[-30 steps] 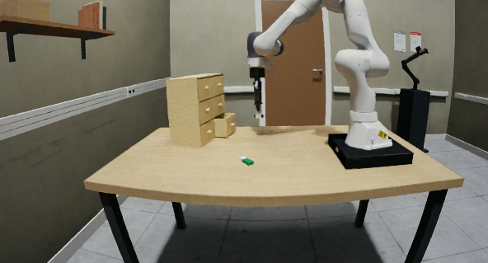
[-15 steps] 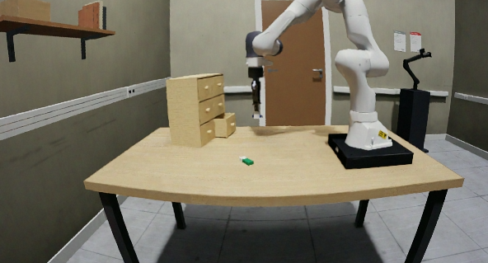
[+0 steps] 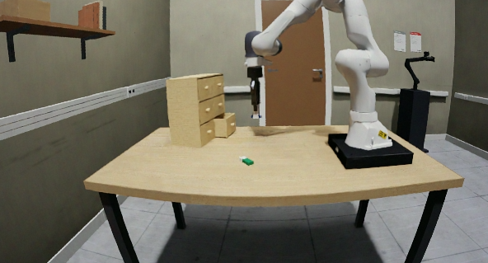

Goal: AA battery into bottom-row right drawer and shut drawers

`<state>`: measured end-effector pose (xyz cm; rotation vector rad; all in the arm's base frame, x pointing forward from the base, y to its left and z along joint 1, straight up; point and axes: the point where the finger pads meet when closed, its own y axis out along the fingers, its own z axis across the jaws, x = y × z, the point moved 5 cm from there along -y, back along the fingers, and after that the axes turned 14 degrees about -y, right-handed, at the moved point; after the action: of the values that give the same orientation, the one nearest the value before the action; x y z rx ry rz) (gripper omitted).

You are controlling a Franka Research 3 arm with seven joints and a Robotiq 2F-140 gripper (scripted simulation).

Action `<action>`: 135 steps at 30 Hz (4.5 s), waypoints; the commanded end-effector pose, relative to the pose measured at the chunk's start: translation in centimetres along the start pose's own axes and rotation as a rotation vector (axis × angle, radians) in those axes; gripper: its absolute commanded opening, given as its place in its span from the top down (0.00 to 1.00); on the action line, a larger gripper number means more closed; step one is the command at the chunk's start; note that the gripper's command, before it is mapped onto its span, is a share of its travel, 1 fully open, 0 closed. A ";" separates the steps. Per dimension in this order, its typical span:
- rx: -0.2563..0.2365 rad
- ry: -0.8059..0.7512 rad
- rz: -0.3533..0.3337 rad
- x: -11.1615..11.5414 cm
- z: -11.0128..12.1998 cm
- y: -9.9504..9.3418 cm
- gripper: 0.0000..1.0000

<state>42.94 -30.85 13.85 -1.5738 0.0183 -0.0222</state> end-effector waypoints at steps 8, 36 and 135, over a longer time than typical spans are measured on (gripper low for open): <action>-0.003 0.030 0.000 0.2 0.0 -0.2 0.85; -0.003 0.032 -0.001 0.3 0.0 -2.5 0.85; -0.158 0.244 -0.895 -5.8 1.8 0.5 0.85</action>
<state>37.20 -30.05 14.22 -1.5207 -0.2113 -0.8966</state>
